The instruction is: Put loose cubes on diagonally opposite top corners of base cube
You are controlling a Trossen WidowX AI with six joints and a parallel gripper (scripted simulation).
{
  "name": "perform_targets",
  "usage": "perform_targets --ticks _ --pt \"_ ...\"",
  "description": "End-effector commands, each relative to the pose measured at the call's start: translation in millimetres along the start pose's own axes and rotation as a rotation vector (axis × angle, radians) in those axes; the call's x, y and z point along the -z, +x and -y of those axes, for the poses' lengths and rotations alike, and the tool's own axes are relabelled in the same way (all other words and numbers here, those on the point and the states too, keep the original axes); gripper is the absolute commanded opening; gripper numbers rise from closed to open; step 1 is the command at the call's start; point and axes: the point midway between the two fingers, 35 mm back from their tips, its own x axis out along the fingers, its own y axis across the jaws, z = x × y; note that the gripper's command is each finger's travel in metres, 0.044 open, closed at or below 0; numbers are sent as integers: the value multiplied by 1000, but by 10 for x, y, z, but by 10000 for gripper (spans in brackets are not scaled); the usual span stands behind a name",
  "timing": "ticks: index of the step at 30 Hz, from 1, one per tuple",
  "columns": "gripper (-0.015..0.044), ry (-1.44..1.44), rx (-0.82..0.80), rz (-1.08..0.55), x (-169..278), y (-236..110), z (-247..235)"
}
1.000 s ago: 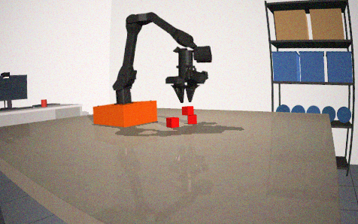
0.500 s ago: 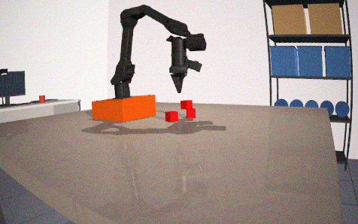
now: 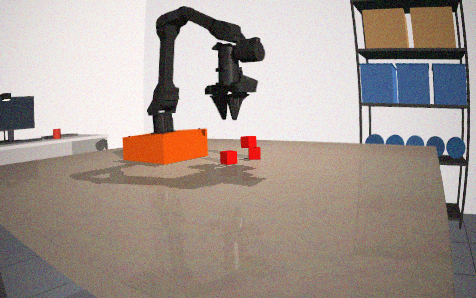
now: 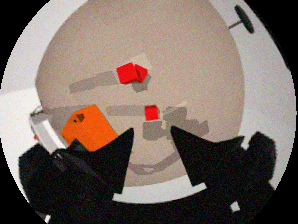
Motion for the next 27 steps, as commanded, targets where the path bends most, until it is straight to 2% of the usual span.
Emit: perform_targets --ticks 1,8,15,27 --pt "265 -114 18 0 82 -81 41" --pt "265 -114 18 0 81 -64 43" --pt "265 -114 18 0 82 526 51" --pt "265 -114 18 -1 83 694 51"
